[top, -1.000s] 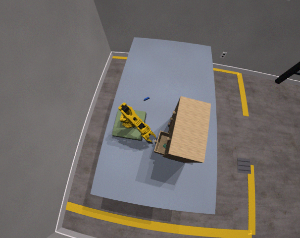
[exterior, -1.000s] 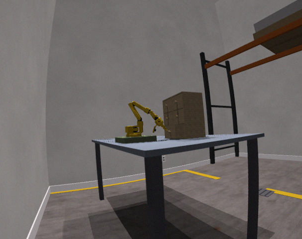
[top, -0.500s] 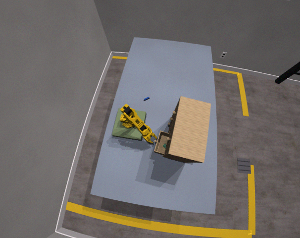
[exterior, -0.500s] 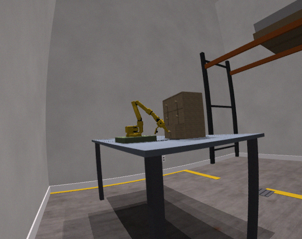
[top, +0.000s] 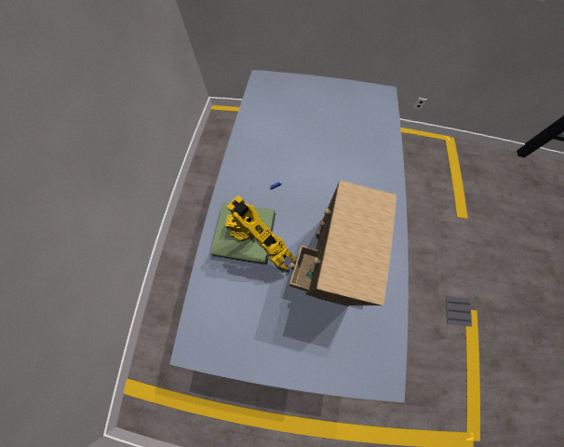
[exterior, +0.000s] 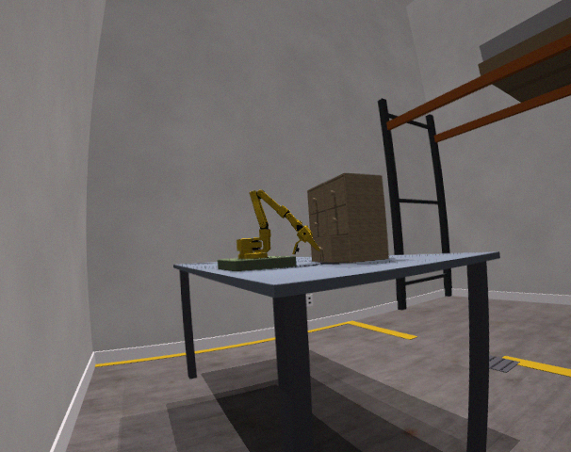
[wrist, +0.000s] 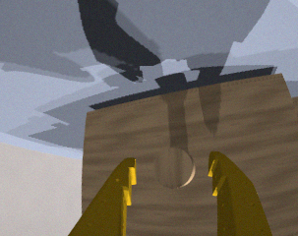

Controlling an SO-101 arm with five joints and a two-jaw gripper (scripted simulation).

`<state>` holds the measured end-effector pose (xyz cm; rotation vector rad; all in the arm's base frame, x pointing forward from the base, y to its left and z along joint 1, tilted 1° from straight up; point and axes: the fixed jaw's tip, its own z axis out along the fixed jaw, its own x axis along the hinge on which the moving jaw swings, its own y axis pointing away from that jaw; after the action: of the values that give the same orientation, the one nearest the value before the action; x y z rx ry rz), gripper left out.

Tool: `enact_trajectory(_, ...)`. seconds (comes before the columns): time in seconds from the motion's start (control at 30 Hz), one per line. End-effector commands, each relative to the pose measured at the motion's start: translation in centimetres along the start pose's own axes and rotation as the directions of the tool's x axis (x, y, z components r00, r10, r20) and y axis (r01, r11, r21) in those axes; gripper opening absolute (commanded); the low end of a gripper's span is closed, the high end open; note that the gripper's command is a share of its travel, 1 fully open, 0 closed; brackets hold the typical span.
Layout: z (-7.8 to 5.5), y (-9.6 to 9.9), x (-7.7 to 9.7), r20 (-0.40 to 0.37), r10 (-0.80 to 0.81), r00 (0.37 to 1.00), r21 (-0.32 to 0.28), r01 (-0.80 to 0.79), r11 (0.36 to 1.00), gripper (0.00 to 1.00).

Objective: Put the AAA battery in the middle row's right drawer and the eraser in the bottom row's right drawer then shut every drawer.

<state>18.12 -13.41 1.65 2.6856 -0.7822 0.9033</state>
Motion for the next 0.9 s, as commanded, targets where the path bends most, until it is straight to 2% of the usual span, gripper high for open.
enact_trajectory(0.0, 0.09, -0.08, 0.27, -0.01, -0.005, 1.0, 0.002, 0.005, 1.0, 0.21)
enact_trajectory(0.87, 0.23, -0.14, 0.47, -0.01, -0.007, 1.0, 0.004, 0.007, 1.0, 0.21)
